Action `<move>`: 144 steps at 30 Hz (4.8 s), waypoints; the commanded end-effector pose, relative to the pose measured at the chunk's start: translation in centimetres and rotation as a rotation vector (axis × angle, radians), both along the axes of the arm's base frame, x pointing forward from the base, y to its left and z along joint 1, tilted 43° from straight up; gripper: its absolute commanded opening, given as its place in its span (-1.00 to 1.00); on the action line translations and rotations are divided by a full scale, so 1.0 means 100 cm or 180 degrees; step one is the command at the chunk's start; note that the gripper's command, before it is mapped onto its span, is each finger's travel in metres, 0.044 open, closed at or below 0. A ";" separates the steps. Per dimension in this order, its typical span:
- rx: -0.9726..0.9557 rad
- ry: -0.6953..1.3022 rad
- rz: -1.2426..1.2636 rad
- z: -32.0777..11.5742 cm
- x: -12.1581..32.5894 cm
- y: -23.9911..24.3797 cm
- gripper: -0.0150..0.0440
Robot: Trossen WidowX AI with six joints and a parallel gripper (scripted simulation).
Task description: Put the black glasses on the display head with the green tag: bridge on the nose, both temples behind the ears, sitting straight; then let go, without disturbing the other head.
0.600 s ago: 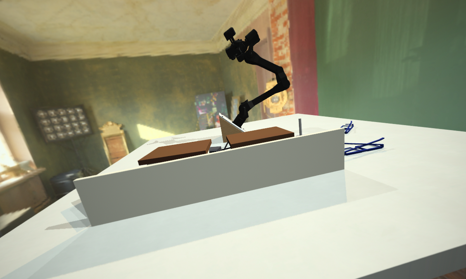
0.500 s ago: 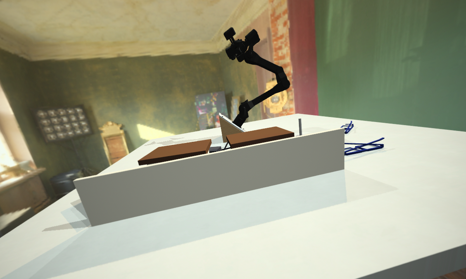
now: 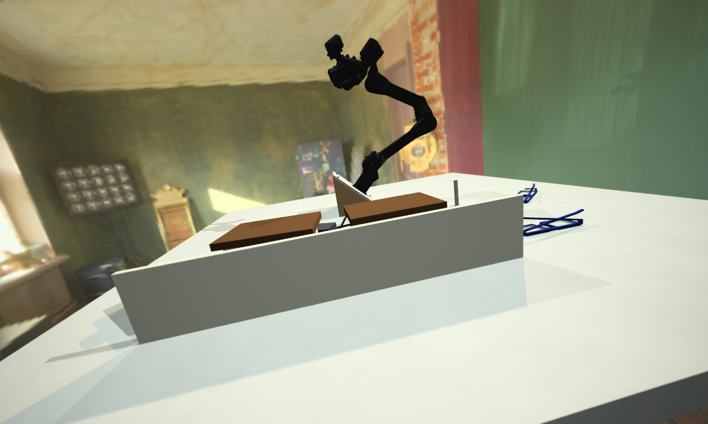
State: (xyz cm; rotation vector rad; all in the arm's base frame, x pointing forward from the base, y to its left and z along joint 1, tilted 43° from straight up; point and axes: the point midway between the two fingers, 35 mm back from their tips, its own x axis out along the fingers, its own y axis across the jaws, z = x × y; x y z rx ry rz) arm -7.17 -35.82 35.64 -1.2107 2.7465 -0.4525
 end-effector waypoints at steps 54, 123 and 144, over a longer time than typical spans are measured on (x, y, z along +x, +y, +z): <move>0.5667 -0.3368 -0.1634 -0.349 0.335 0.322 0.19; 0.5675 -0.3369 -0.1638 -0.394 0.332 0.362 -0.08; 0.5669 -0.3394 -0.1619 -0.390 0.332 0.362 -0.49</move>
